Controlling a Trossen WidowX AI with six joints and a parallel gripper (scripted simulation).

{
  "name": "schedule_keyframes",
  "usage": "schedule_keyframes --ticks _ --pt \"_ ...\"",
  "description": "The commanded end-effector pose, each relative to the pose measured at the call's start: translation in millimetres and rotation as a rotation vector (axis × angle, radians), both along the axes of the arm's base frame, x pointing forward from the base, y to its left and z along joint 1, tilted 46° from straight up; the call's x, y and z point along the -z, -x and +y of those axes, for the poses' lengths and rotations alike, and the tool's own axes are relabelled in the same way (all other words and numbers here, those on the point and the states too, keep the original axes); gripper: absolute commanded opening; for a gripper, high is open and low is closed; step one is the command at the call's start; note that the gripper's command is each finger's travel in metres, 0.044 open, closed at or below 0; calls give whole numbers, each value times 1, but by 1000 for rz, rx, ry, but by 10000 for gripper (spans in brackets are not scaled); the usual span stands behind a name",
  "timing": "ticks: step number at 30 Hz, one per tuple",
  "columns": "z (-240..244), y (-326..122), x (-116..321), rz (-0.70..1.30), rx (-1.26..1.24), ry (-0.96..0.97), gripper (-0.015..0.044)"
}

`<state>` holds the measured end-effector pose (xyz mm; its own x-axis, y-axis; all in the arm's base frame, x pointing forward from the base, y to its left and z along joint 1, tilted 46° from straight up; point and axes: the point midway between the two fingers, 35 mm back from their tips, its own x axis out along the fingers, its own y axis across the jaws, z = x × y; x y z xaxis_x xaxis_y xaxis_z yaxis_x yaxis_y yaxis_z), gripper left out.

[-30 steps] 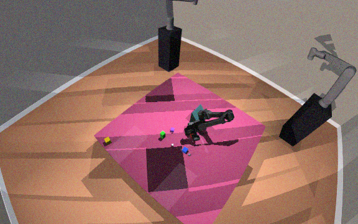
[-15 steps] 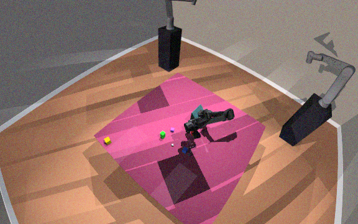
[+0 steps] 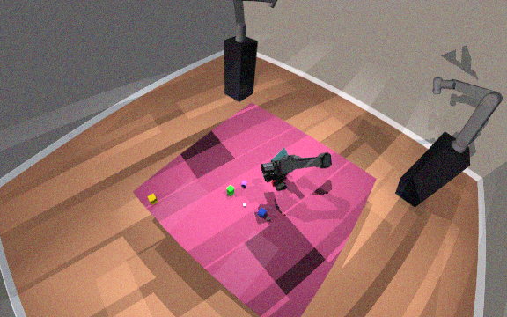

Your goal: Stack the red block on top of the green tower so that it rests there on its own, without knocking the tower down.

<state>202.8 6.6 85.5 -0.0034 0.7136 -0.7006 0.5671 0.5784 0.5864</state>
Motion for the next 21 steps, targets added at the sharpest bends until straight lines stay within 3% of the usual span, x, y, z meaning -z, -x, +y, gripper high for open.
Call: schedule_keyframes --ticks 1,21 --pt "-4 2 -4 5 -5 -1 0" --pt "-39 -55 6 5 -3 4 0"
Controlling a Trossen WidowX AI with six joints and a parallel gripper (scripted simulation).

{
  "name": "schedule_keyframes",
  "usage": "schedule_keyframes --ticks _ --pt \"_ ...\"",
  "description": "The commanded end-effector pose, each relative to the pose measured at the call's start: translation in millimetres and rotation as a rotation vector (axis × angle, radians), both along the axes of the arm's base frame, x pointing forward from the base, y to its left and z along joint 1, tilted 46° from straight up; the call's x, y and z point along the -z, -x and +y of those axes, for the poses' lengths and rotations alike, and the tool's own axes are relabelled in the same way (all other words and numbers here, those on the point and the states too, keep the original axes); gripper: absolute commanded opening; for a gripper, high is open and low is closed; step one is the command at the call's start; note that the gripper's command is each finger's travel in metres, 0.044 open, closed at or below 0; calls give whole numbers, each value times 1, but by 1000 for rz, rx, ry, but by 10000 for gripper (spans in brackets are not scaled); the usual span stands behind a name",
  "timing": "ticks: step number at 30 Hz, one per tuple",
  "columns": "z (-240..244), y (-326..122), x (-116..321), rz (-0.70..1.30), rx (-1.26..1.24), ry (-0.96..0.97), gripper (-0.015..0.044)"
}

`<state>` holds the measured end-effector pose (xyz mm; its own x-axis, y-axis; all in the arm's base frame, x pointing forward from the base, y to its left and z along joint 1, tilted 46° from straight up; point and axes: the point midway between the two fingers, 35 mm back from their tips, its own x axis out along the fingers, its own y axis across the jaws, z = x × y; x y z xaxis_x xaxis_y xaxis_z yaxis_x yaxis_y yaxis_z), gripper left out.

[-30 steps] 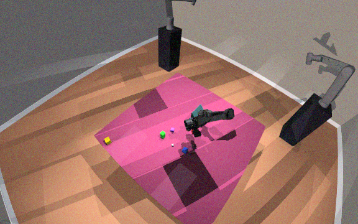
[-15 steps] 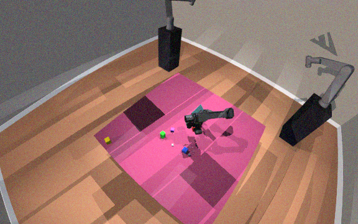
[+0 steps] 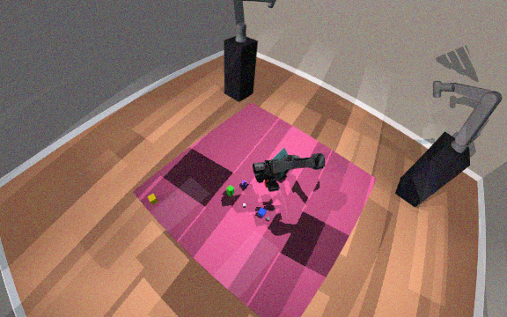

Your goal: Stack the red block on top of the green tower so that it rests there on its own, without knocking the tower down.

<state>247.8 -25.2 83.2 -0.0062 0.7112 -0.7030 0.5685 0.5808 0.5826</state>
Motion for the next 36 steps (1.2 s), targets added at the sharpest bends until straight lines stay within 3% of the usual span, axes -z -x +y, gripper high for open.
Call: schedule_keyframes --ticks 1,36 --pt "-10 -13 4 2 -3 1 0" --pt "-84 -114 81 -12 -15 10 0"
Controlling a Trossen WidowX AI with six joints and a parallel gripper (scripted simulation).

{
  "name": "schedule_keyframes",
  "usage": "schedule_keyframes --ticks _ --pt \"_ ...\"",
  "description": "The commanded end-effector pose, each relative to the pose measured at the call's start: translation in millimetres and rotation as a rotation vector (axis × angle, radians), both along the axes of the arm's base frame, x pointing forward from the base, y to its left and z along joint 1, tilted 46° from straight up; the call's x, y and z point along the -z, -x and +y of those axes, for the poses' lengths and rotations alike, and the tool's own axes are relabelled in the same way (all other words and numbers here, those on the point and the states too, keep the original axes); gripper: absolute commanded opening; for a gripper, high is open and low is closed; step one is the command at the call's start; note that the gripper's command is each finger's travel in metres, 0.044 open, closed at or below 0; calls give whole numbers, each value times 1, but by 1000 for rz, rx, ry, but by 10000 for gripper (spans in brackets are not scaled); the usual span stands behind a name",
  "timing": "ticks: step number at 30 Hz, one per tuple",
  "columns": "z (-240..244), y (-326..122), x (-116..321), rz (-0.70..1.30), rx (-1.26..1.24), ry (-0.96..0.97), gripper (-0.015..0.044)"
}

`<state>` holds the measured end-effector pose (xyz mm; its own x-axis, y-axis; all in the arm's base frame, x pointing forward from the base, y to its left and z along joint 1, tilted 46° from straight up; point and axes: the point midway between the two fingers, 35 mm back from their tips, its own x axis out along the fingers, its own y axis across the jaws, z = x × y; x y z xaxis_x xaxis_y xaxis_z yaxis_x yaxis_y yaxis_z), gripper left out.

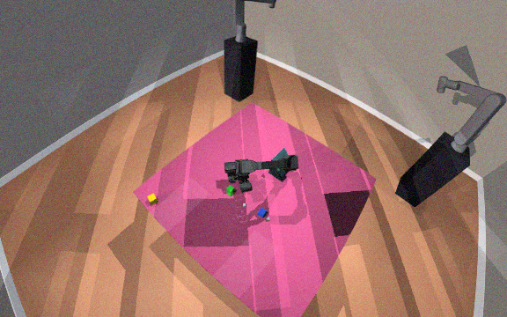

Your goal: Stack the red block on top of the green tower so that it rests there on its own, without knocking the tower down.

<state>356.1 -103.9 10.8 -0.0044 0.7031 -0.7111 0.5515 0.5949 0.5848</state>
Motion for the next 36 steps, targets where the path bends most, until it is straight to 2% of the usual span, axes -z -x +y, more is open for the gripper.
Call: schedule_keyframes --ticks 1,20,36 --pt "-7 -8 11 3 -1 -1 0" --pt "-33 -37 61 4 9 -6 0" --pt "-7 -38 86 3 9 -7 0"
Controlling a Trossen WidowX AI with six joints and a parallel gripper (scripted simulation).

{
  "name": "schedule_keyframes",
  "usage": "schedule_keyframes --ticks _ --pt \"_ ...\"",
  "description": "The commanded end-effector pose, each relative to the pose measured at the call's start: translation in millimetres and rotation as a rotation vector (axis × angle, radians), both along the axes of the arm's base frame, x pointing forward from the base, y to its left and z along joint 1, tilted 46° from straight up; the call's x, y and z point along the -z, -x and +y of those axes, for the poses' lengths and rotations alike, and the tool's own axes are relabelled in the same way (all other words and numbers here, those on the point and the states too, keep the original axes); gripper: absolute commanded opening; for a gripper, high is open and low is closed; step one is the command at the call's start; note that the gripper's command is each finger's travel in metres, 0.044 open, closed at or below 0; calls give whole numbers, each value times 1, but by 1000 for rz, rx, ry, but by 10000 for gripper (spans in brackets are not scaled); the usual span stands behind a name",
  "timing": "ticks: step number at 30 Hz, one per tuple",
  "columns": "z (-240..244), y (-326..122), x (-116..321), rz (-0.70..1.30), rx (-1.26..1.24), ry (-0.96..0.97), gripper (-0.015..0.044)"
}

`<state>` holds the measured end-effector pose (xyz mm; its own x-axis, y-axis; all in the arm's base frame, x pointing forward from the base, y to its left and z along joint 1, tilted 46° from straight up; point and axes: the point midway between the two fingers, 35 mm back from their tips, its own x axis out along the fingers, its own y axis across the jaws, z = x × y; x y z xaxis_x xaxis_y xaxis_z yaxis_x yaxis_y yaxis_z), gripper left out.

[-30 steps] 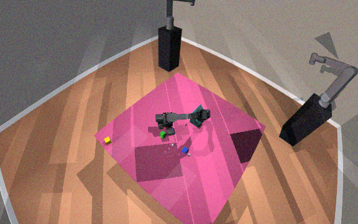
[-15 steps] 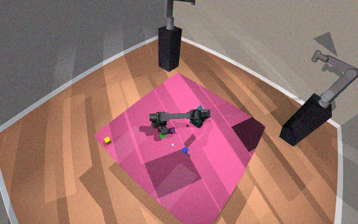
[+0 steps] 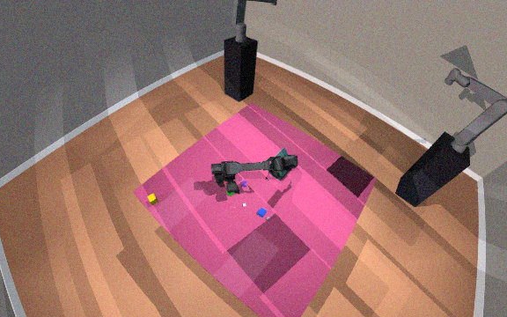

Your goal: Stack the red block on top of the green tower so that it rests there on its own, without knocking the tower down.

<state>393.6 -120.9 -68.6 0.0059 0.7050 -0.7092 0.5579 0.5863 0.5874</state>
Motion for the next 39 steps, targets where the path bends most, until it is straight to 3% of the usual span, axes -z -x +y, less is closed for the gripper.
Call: schedule_keyframes --ticks 1,39 --pt "13 0 9 5 -4 -5 0" --pt "21 0 17 5 -4 -6 0"
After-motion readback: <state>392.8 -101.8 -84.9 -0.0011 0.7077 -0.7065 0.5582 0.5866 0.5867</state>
